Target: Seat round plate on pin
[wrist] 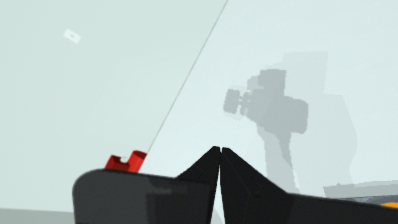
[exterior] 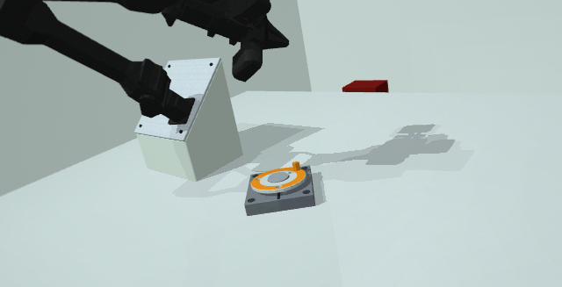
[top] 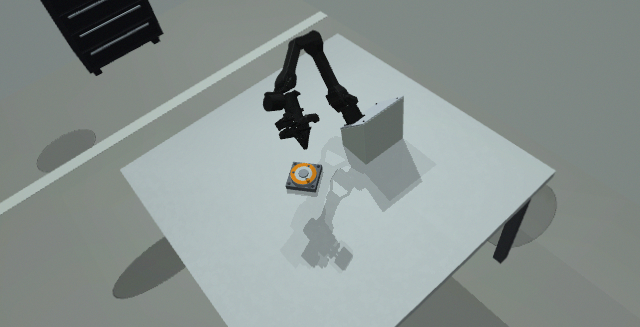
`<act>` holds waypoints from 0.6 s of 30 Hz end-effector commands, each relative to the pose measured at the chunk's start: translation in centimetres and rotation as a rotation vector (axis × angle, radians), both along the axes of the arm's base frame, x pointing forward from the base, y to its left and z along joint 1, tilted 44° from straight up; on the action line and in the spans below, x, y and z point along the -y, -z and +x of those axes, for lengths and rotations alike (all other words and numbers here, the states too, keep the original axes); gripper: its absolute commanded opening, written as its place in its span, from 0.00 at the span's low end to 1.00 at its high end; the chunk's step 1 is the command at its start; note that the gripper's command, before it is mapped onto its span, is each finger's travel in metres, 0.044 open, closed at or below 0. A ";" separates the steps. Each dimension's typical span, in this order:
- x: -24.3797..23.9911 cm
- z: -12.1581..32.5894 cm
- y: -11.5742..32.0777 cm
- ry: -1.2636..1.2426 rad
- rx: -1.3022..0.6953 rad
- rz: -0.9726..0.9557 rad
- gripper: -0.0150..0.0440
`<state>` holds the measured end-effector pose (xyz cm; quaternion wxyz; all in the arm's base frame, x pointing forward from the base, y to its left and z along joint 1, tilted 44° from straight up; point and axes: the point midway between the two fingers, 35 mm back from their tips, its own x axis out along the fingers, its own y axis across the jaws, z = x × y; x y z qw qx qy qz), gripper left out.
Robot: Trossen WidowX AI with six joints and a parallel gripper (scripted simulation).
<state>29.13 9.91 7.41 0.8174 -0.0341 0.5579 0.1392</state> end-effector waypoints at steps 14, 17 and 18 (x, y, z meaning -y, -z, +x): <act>11.3 -1.0 11.3 0.454 -0.301 -0.846 0.25; 11.8 -1.3 11.6 0.462 -0.302 -0.886 0.25; 11.7 -1.5 11.6 0.462 -0.302 -0.886 0.25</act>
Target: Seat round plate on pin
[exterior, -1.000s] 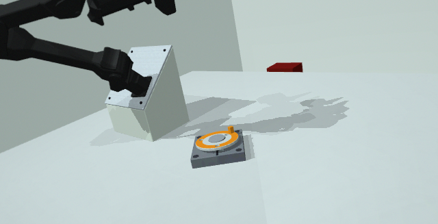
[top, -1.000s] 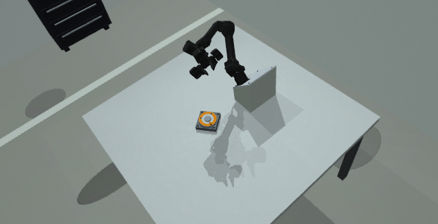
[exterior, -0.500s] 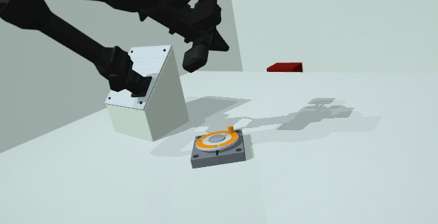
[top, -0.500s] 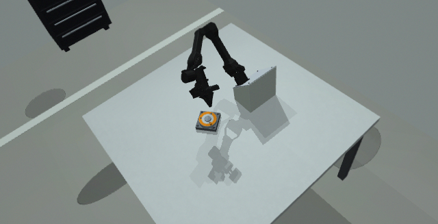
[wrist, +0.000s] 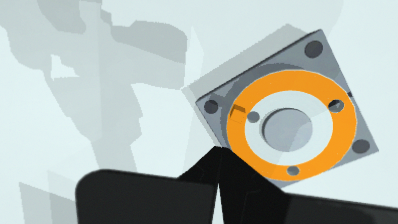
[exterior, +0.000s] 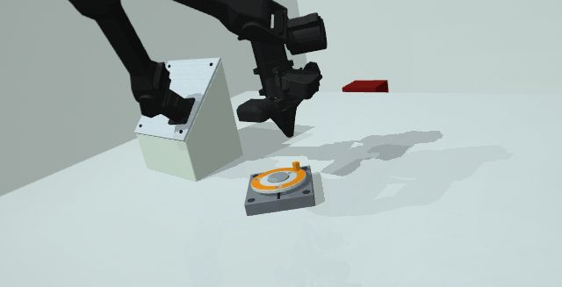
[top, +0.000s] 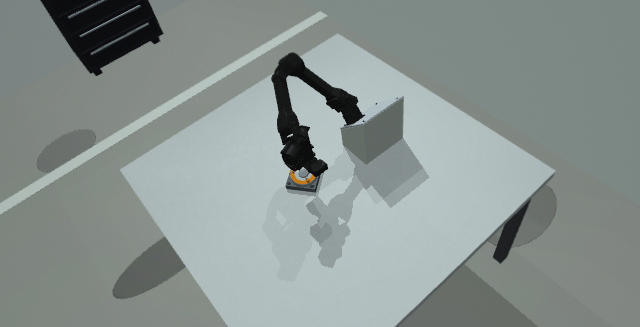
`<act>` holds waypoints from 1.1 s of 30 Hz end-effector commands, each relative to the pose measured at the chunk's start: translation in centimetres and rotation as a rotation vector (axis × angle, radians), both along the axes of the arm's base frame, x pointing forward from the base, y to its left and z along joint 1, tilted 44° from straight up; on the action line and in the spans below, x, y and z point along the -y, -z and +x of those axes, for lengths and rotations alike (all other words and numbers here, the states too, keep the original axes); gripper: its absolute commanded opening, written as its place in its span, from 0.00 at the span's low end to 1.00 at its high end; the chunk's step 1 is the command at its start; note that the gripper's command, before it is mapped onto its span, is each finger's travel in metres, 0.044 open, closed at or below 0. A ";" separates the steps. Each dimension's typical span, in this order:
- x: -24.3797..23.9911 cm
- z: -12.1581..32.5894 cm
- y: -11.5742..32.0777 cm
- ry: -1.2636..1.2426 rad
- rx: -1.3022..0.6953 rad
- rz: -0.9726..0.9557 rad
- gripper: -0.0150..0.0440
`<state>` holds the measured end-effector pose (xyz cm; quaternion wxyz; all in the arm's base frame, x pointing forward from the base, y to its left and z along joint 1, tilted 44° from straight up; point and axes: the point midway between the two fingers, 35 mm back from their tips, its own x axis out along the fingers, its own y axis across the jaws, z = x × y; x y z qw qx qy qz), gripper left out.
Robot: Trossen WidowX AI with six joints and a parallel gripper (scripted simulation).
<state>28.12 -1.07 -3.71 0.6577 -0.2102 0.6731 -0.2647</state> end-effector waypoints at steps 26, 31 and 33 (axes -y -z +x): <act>4.1 -0.6 3.9 0.009 -0.012 -0.075 0.25; 4.2 0.1 3.9 0.009 -0.011 -0.075 0.25; 4.2 0.4 3.9 0.009 -0.011 -0.075 0.25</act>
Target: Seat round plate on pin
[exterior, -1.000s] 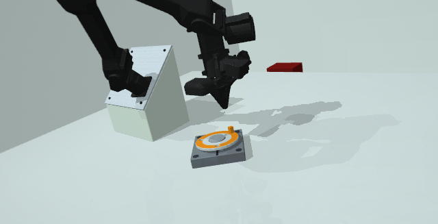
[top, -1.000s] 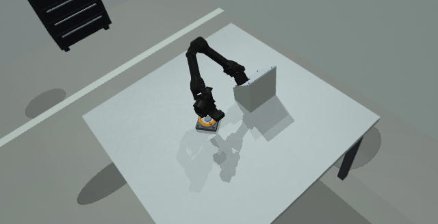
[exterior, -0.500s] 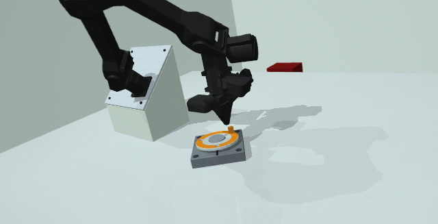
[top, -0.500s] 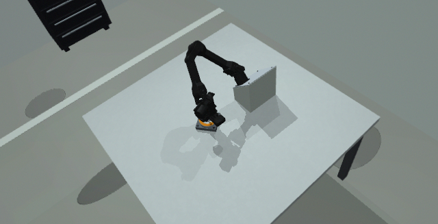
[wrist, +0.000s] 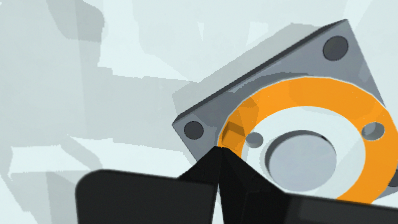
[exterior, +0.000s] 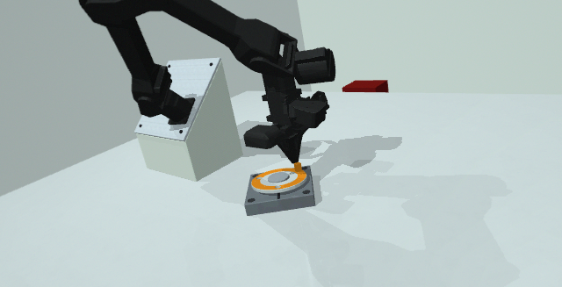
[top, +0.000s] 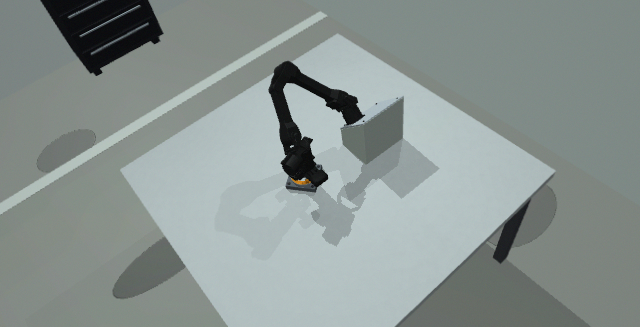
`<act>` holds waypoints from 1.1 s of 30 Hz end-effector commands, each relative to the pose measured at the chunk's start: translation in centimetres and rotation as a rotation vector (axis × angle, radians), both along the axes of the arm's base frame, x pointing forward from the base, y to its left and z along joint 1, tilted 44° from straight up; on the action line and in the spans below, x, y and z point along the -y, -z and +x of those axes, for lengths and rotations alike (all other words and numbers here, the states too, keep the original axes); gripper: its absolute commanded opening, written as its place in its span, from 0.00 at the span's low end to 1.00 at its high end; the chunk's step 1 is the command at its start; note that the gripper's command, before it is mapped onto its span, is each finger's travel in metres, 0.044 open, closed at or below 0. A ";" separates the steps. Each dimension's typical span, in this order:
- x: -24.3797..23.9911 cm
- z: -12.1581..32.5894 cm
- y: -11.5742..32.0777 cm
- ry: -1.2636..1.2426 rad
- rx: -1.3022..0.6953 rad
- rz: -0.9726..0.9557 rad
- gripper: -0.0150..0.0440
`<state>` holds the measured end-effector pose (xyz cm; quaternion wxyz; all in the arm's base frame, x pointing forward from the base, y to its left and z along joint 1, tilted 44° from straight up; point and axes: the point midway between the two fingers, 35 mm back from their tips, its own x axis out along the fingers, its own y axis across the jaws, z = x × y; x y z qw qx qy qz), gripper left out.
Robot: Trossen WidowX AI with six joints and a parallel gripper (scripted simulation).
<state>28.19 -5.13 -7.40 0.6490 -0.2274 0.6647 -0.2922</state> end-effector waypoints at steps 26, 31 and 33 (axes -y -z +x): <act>2.1 3.6 -1.3 -0.004 -0.012 -0.008 0.25; 2.5 3.9 -1.7 -0.004 -0.011 -0.009 0.25; 2.6 4.0 -1.8 -0.004 -0.011 -0.009 0.25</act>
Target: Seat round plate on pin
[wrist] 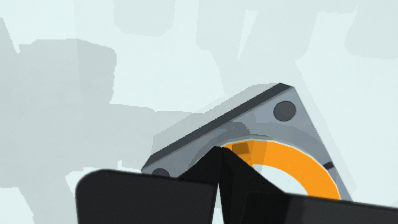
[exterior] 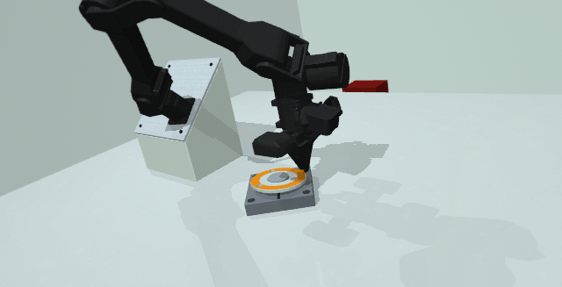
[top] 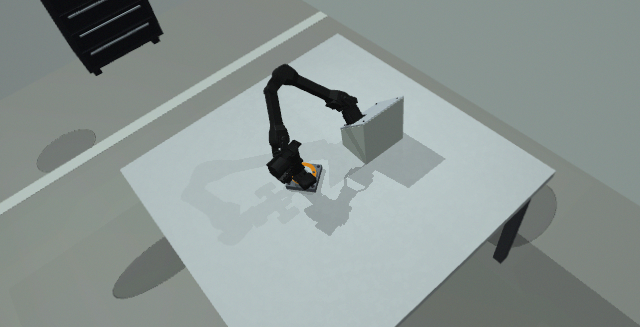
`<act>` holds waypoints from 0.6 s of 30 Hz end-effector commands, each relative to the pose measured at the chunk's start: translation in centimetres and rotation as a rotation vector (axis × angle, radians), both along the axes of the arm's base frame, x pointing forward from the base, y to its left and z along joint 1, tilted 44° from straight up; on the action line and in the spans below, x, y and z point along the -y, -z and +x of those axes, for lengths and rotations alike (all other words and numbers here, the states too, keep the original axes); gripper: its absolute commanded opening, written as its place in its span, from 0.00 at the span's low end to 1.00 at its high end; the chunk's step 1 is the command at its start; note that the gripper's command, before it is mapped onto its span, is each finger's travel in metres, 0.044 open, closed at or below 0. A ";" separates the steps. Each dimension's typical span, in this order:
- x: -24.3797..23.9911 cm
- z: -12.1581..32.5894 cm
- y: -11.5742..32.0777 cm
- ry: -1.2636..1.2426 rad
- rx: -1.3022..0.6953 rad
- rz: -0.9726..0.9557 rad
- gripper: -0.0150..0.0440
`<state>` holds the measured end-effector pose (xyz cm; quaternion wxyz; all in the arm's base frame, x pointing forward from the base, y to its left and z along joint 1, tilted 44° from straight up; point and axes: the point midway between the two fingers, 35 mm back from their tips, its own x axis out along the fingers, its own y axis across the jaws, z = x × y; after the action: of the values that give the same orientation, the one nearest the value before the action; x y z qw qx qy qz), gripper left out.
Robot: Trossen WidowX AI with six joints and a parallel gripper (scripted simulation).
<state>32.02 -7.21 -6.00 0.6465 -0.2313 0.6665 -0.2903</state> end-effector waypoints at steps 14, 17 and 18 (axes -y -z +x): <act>1.3 0.6 -1.4 0.001 -0.002 -0.007 0.25; 1.5 0.7 -1.7 0.001 -0.002 -0.007 0.25; 1.5 0.7 -1.7 0.001 -0.002 -0.007 0.25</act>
<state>32.60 -8.36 -4.85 0.6445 -0.2317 0.6682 -0.2908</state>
